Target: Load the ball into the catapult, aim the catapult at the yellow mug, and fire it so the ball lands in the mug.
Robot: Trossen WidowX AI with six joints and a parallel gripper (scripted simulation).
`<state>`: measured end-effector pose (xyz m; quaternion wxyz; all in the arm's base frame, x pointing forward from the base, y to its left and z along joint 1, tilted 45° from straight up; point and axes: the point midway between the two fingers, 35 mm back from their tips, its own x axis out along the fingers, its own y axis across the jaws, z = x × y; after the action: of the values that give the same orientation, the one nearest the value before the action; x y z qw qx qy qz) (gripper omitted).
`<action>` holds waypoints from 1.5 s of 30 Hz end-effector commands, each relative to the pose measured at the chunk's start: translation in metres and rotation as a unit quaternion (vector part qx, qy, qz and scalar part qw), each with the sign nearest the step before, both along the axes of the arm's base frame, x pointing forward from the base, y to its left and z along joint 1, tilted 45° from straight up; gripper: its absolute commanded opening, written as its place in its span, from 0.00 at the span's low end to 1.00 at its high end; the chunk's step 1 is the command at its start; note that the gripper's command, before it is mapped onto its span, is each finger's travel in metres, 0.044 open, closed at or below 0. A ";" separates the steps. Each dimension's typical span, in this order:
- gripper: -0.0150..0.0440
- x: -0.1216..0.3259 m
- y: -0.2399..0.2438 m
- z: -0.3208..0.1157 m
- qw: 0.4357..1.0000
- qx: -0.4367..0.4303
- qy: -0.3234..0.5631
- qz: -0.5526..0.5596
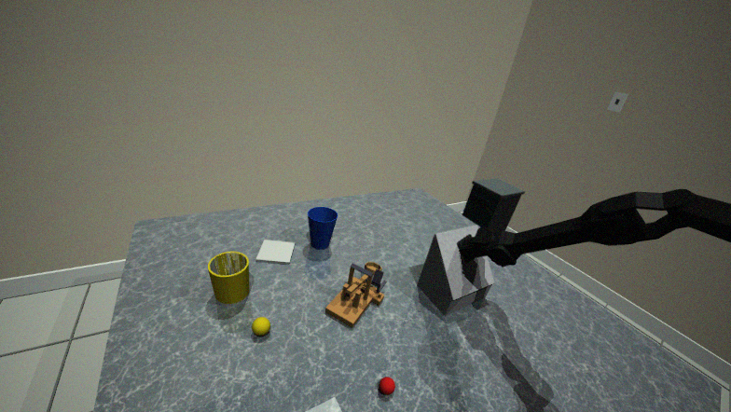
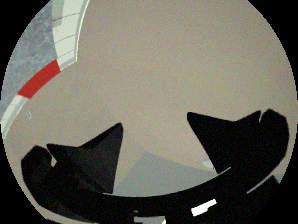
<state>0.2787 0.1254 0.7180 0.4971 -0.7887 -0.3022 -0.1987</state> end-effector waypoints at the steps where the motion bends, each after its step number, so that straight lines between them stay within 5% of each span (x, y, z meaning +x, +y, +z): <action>1: 0.98 0.001 0.000 -0.001 1.000 -0.001 0.002 0.000; 28: 1.00 0.171 -0.014 -0.179 0.955 -0.015 0.297 0.008; 45: 1.00 0.225 -0.071 -0.304 0.877 0.055 0.477 -0.005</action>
<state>0.4924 0.0646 0.4483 0.6082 -0.7783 -0.0458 0.1490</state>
